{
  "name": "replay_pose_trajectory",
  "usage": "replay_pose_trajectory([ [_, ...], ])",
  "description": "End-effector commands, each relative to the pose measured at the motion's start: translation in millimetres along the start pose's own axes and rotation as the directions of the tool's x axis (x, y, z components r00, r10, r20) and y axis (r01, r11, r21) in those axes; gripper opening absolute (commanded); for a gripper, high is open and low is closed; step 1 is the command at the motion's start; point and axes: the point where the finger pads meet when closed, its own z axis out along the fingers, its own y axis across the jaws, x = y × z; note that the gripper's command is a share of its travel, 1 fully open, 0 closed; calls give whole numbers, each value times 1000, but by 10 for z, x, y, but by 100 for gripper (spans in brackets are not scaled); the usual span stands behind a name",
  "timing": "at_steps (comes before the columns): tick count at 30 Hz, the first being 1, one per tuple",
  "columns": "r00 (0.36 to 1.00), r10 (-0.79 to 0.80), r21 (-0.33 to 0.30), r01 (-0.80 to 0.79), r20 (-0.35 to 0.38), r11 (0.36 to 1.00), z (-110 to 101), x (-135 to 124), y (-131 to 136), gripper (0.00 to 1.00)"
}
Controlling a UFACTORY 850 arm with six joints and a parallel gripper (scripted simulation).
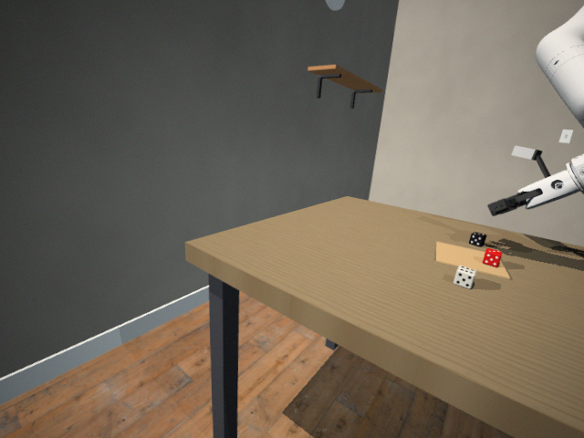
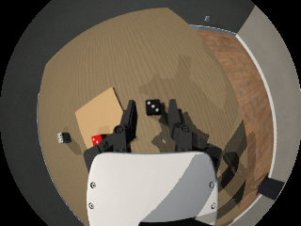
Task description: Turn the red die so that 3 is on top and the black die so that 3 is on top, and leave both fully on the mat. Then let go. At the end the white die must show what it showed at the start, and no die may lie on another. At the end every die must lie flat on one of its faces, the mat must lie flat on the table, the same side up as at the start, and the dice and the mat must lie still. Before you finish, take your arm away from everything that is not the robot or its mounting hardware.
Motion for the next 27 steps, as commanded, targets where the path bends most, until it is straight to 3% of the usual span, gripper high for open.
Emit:
replay_pose_trajectory([
  [1, 985, -10, -10, 12, 171, 1000, 57, 78, 16, 47],
  [4, 970, -9, -9, 12, 241, 1000, 71, 114, 16, 47],
  [6, 970, -9, -9, 12, 241, 1000, 71, 114, 16, 47],
  [8, 945, -8, -8, 11, 326, 1000, 88, 159, 15, 47],
  [12, 920, -7, -8, 12, 392, 1000, 102, 194, 15, 47],
  [20, 818, -5, -7, 11, 575, 1000, 144, 302, 11, 47],
  [23, 812, -4, -6, 9, 584, 1000, 145, 309, 8, 47],
  [27, 734, -3, -7, 10, 679, 1000, 171, 370, 10, 47],
])
